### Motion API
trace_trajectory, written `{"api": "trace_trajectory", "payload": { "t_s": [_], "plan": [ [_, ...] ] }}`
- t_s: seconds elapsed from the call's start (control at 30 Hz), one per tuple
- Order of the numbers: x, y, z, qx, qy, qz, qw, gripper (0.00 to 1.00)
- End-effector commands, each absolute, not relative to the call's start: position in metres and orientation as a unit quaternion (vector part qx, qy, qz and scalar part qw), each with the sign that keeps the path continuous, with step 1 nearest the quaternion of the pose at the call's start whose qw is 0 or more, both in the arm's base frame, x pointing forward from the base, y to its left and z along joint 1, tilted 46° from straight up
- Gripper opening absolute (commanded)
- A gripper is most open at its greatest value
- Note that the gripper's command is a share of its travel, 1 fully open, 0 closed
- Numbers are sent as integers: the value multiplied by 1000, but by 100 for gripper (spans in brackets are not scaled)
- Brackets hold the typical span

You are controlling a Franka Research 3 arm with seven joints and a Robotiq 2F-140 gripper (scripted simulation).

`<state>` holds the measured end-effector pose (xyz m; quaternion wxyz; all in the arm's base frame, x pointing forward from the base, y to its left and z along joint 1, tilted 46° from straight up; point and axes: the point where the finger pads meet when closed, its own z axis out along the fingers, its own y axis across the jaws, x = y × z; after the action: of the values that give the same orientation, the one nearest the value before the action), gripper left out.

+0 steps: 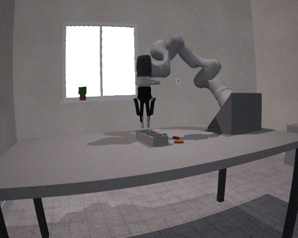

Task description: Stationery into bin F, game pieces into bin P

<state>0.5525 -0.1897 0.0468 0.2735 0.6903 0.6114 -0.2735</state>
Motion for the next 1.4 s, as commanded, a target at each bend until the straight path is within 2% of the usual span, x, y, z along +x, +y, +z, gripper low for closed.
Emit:
{"api": "trace_trajectory", "payload": {
  "t_s": [0.0, 0.67, 0.7, 1.27, 1.37],
  "plan": [
    [549, -188, 50, 688, 612, -280, 271, 19],
    [548, -188, 50, 688, 612, -280, 271, 19],
    [540, -189, 51, 673, 629, -287, 264, 52],
    [417, -194, 69, 531, 752, -339, 196, 52],
    [417, -194, 69, 509, 766, -345, 186, 52]
  ]
}}
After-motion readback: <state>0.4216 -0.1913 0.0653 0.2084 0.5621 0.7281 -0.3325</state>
